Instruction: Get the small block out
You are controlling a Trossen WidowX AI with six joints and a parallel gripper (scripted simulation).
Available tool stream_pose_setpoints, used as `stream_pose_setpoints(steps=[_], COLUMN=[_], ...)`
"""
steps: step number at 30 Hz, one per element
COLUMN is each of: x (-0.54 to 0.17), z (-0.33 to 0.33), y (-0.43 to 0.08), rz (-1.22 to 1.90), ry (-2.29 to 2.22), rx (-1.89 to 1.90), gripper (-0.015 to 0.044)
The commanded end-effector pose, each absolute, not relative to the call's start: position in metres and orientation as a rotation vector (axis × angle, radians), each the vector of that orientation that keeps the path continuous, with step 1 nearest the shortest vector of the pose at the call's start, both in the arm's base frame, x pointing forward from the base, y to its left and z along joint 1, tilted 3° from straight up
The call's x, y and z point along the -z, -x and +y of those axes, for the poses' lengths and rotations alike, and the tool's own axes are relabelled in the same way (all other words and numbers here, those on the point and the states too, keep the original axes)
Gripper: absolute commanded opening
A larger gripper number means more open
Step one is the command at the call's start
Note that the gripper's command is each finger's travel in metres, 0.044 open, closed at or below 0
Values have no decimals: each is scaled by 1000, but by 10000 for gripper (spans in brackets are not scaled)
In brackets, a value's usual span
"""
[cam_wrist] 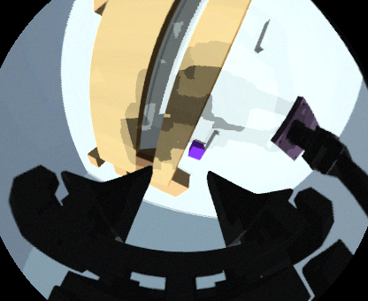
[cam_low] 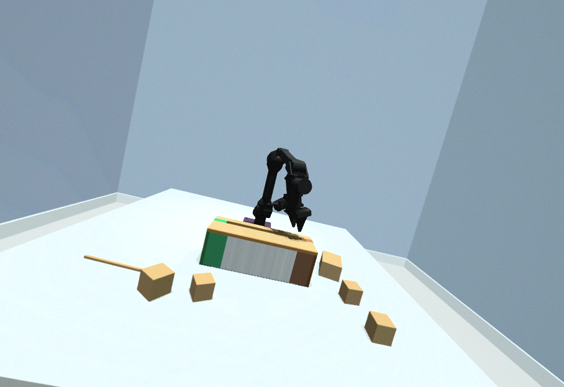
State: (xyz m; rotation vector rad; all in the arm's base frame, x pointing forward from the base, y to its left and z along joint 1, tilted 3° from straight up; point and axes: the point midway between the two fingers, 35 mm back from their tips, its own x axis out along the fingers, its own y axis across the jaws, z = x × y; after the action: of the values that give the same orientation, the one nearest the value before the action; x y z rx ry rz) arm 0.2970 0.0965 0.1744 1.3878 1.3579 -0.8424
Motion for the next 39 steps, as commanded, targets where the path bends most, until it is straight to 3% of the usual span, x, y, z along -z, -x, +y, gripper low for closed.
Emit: stream_pose_setpoints(steps=[1, 10, 39], x=[-174, -182, -182], z=[106, 121, 137], y=[-292, -291, -277], rz=[1402, 1316, 944], ry=[-979, -144, 1280], rx=[495, -129, -923], gripper=[285, 285, 285])
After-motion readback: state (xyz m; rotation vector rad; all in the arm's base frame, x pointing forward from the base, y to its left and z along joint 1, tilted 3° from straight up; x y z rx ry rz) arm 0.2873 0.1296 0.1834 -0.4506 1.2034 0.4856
